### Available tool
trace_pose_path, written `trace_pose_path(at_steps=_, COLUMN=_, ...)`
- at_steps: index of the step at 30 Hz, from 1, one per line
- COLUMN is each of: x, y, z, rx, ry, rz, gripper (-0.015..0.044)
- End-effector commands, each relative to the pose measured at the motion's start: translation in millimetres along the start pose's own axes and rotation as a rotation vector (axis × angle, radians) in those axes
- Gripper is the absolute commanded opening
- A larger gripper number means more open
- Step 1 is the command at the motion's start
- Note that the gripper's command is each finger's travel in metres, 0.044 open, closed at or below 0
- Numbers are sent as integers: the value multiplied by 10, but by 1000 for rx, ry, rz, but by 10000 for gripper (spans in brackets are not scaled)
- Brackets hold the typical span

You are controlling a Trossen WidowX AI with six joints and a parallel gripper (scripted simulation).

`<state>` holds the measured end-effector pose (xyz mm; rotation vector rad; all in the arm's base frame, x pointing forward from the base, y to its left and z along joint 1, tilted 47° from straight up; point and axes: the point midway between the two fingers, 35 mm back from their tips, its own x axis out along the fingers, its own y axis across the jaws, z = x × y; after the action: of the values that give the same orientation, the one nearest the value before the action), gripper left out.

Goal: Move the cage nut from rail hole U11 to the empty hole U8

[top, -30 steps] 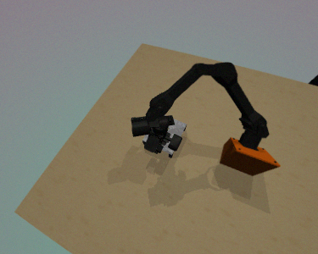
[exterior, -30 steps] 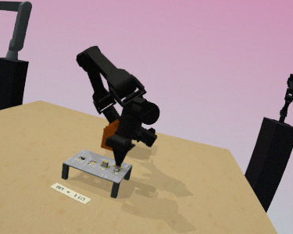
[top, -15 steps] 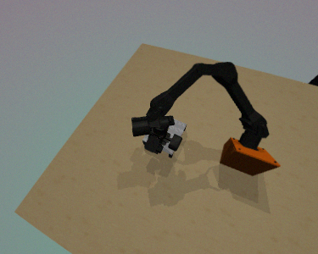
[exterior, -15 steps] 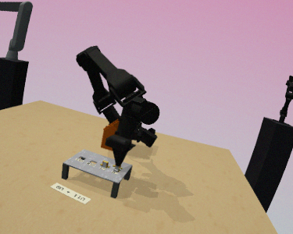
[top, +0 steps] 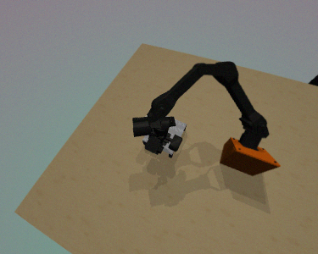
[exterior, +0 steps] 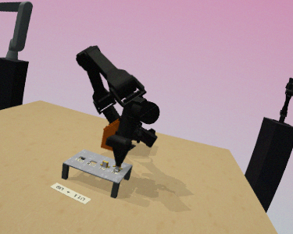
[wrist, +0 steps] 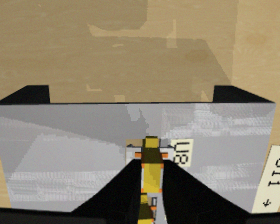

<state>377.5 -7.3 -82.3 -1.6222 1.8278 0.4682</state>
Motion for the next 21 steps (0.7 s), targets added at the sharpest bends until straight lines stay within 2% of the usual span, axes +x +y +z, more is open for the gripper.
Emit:
trace_pose_path(at_steps=1, x=-5, y=-1, z=-12, rx=-2, ry=3, rz=-11, gripper=26)
trace_pose_path(at_steps=21, x=4, y=14, z=-13, rx=-2, ry=3, rz=-43, gripper=26)
